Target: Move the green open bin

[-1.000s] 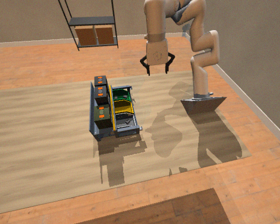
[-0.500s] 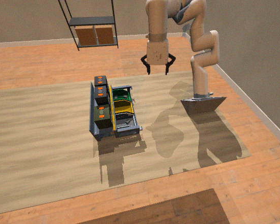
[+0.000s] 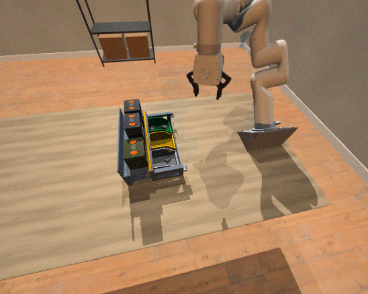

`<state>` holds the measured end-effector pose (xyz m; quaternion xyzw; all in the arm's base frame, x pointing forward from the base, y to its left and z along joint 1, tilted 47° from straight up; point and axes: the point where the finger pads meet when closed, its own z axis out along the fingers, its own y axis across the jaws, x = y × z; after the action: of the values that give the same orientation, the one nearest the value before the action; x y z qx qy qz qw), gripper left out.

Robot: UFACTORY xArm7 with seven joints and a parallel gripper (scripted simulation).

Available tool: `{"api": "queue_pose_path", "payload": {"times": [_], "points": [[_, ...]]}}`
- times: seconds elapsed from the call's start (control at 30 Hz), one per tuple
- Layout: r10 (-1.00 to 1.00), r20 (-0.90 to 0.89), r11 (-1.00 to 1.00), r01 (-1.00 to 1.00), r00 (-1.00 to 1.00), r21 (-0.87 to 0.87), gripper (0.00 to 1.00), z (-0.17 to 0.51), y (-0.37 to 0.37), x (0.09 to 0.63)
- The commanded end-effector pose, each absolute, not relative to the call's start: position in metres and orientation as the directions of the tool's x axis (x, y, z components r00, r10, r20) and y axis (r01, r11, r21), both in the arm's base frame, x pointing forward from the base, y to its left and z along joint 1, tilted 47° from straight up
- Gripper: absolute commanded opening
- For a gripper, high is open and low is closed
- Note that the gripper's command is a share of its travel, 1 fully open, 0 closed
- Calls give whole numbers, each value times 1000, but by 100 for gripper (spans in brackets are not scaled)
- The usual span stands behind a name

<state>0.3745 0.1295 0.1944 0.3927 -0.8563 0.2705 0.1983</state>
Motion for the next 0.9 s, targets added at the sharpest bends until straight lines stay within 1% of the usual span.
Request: {"api": "queue_pose_path", "payload": {"times": [0.0, 0.37, 0.53, 0.87], "points": [[-469, 485, 613, -667, -738, -423, 100, 195, 132, 374], [-469, 485, 613, -667, -738, -423, 100, 195, 132, 374], [-303, 357, 683, -463, -883, -566, 100, 195, 132, 374], [-303, 357, 683, -463, -883, -566, 100, 195, 132, 374]]}}
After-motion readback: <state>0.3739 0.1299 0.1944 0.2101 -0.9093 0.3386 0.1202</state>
